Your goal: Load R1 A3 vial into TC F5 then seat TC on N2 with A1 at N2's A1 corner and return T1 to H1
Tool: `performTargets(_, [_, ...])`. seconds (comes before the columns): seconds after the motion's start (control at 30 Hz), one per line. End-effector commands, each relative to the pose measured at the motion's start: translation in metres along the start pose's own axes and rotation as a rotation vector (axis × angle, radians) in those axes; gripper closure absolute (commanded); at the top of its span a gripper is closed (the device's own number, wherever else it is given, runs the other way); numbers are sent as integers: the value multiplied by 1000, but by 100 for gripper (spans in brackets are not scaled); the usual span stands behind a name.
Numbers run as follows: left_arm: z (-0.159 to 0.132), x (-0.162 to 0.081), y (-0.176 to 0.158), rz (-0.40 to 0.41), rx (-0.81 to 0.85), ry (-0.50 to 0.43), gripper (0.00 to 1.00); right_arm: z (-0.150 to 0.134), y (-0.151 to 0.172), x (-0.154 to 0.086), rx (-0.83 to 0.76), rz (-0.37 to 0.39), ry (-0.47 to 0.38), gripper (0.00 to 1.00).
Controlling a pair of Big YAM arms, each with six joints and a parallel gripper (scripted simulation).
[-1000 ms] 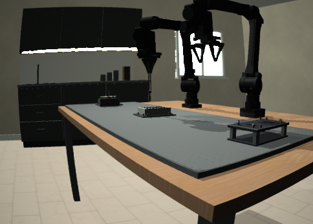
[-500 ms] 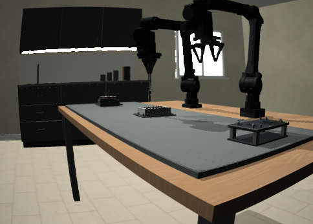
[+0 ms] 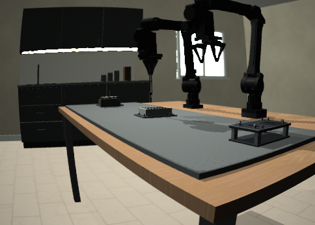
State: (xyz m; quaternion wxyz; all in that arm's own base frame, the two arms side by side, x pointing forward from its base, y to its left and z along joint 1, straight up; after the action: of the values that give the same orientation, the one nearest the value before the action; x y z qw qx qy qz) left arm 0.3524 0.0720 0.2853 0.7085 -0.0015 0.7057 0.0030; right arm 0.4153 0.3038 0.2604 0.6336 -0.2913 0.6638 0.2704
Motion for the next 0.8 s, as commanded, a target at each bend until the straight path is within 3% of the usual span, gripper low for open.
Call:
performTargets(0.0, [6,-14,0,5,15,-31,0,2,-4,6,17,-4,-3,91])
performTargets(0.77, [6,-14,0,5,15,-31,0,2,-4,11,17,-3,-1,91])
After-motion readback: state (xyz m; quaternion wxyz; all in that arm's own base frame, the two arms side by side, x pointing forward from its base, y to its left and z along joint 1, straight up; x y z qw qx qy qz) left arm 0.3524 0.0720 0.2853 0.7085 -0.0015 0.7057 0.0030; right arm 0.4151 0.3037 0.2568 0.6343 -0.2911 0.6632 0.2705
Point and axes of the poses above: on each arm, the point where the finger pads meet when closed, its own x axis out along the fingers, its own y axis across the jaws, z = x × y, the point moved 6 cm from there along -x, back along the fingers, and after that the axes turned 1 degree about -x, right-handed, at the moved point
